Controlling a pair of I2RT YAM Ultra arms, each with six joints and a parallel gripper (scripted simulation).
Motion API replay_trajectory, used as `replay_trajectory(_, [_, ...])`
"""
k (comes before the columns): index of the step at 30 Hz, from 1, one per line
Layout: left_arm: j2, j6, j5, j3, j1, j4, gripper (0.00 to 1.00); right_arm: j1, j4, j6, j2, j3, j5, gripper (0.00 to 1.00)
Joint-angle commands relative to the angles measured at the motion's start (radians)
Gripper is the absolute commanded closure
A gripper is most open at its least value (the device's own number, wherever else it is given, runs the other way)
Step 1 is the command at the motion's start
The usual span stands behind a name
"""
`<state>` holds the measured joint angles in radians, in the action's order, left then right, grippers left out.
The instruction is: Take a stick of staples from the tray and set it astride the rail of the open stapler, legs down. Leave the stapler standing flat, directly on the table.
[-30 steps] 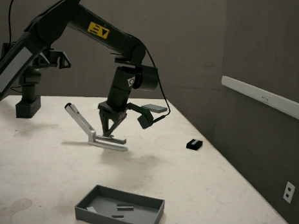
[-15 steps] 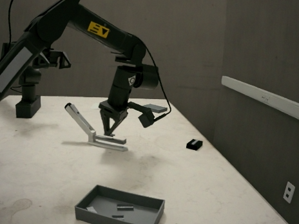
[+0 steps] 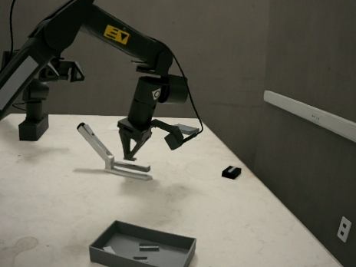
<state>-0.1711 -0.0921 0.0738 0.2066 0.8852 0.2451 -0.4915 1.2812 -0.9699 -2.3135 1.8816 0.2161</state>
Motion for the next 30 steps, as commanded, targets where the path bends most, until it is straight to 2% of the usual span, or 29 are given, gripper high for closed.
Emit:
replay_trajectory(1, [0.018, -0.001, 0.000, 0.000, -0.005, 0.025, 0.00, 0.001, 0.001, 0.000, 0.006, 0.004, 0.001, 0.95])
replay_trajectory(30, [0.018, -0.001, 0.000, 0.000, -0.005, 0.025, 0.00, 0.007, -0.044, -0.005, -0.017, -0.034, 0.004, 0.95])
